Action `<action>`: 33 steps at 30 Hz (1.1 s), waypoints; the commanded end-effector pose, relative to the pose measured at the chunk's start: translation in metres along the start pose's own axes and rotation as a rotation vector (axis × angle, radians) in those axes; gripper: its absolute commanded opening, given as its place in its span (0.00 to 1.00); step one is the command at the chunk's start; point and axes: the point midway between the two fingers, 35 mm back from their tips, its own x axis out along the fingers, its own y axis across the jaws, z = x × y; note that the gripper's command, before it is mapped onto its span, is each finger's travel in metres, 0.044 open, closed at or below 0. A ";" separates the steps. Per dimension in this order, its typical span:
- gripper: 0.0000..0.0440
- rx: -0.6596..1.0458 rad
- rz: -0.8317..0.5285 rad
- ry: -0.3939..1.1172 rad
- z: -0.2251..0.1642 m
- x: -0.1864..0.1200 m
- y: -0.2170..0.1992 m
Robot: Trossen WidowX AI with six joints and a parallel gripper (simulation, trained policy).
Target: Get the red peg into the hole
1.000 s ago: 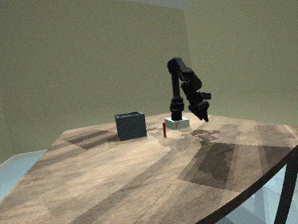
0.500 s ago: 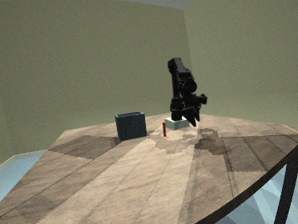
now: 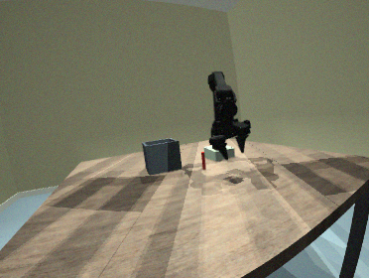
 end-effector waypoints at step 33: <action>1.00 1.211 -0.229 0.073 -0.051 -0.019 -0.047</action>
